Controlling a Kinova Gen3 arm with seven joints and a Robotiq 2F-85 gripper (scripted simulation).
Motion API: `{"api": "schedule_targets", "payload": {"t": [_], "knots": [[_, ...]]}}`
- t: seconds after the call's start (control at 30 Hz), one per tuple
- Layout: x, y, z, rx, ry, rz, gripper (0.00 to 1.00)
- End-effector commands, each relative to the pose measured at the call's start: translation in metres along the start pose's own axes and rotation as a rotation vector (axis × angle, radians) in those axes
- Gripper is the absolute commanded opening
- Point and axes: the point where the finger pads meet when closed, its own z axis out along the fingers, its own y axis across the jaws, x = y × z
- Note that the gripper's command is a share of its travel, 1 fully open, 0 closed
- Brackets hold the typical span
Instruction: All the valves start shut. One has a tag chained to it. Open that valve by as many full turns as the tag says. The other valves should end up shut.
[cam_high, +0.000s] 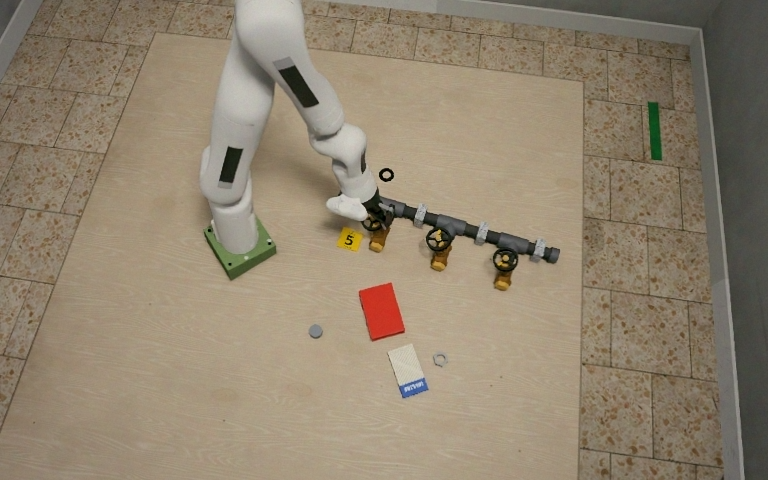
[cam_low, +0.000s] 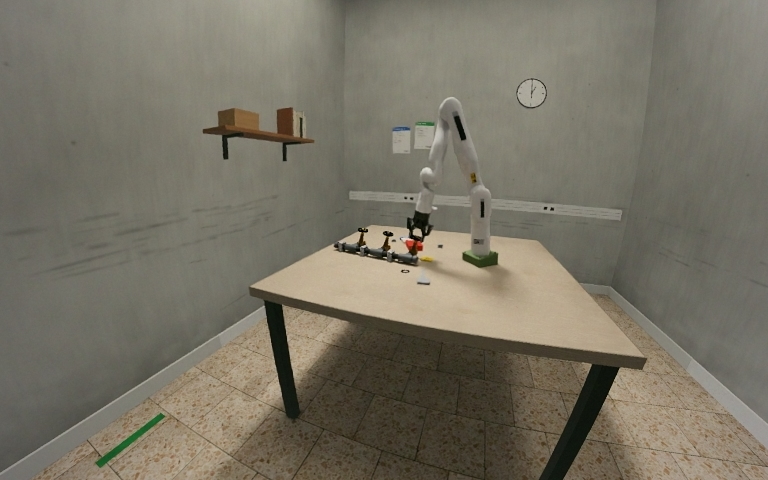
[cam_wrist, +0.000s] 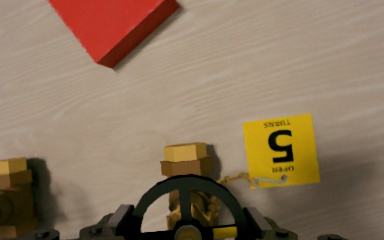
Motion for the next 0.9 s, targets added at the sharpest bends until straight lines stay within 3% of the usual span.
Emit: {"api": "schedule_targets", "payload": {"t": [0.0,0.8,0.83,0.87], "knots": [[-0.0002,-0.0003,-0.0003,-0.014,-0.002,-0.043,0.64],[-0.0002,-0.0003,-0.0002,-0.014,-0.003,-0.208,0.64],[-0.0002,-0.0003,-0.0002,-0.014,-0.003,-0.208,1.00],[-0.0002,-0.0003,-0.0002,-0.014,-0.003,-0.208,1.00]]}}
